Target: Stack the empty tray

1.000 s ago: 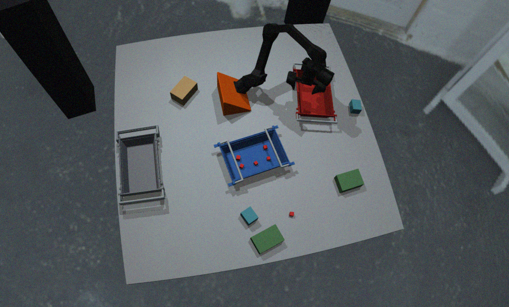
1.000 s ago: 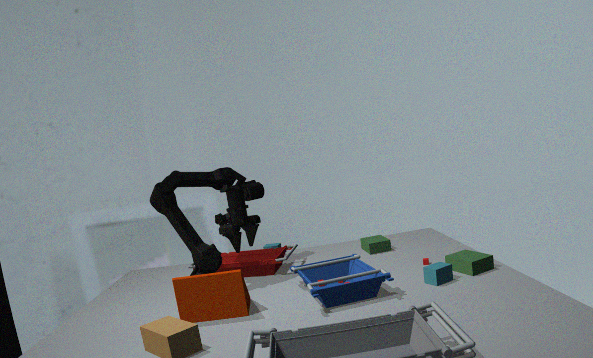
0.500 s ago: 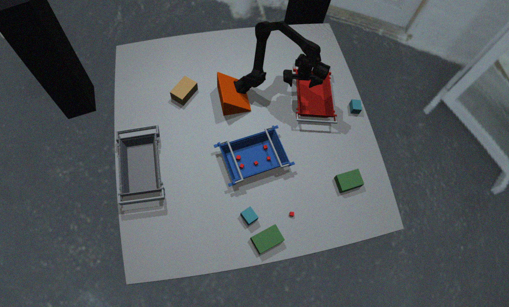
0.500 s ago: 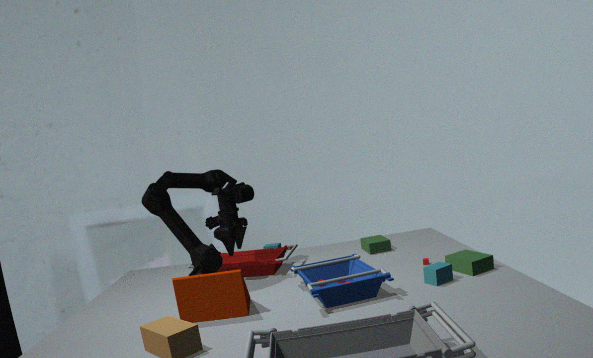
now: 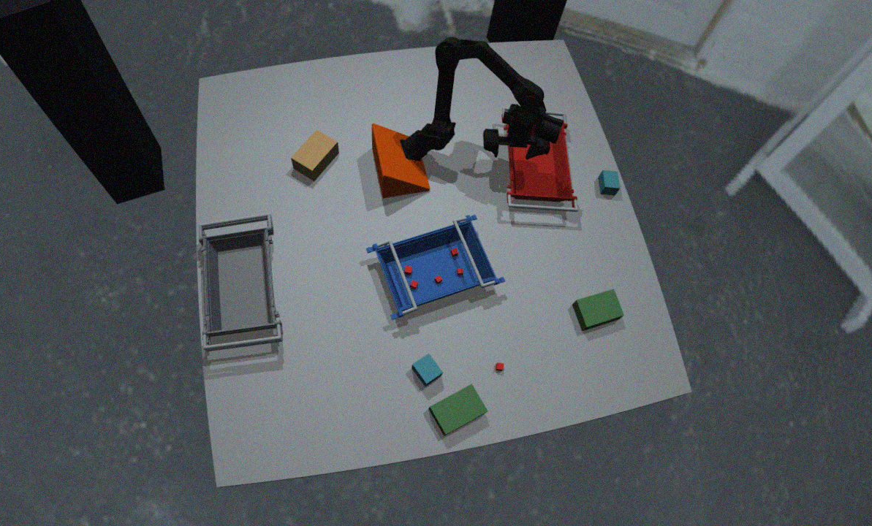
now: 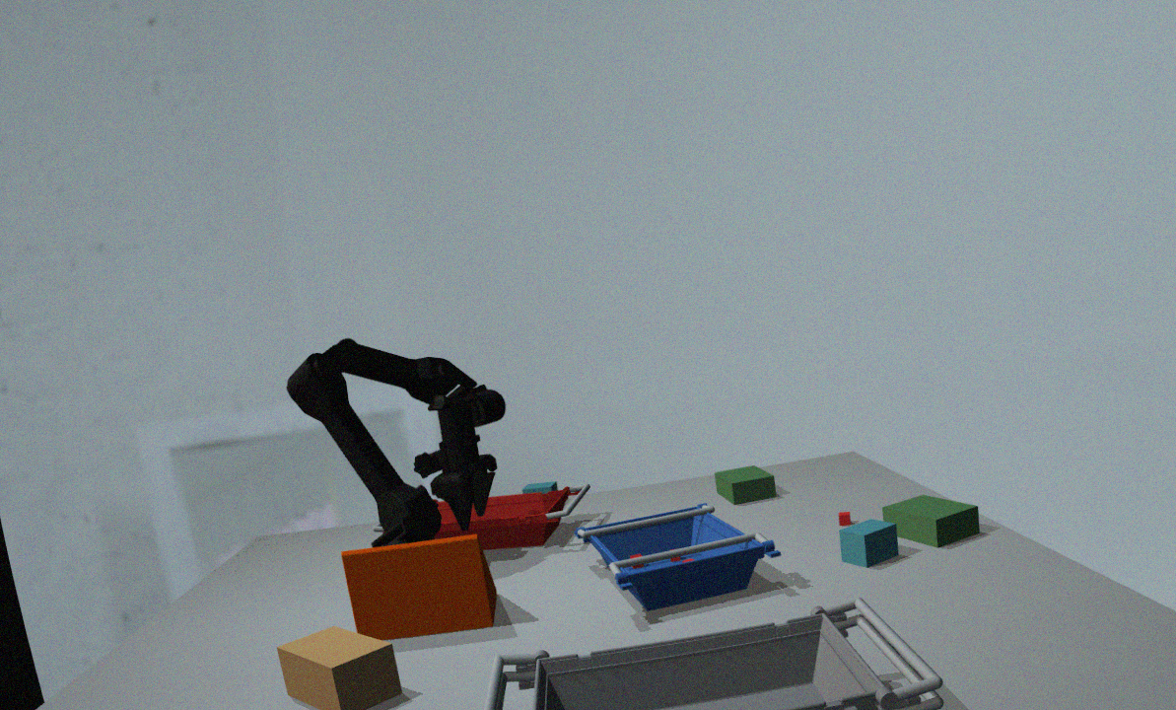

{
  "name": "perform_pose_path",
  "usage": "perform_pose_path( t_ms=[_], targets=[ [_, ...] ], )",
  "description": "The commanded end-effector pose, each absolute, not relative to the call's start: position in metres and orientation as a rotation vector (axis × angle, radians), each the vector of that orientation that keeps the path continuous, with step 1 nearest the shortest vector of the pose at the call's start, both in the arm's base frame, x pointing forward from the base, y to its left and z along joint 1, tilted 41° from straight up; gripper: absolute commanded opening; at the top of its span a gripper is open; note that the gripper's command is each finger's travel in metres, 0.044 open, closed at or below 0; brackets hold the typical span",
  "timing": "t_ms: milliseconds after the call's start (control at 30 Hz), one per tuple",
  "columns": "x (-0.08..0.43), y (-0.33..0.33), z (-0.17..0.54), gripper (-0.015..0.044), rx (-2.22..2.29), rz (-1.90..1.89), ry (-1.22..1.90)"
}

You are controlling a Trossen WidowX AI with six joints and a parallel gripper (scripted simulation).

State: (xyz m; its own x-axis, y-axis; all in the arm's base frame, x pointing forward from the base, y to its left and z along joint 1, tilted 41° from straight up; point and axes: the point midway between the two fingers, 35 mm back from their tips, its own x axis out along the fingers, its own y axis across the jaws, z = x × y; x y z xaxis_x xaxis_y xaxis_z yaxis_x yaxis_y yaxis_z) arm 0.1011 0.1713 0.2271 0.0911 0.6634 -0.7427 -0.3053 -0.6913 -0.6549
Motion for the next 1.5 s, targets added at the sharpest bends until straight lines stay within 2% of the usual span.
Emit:
perform_pose_path(
  t_ms=[0,800,1333,1467],
  targets=[
    [0.101,0.18,0.214,0.044,-1.648,1.702,-0.347],
    [0.099,0.198,0.193,0.044,-1.643,1.7,-0.35],
    [0.099,0.198,0.193,0.0205,-1.643,1.7,-0.35],
    [0.099,0.198,0.193,0.0179,-1.643,1.7,-0.35]
  ],
)
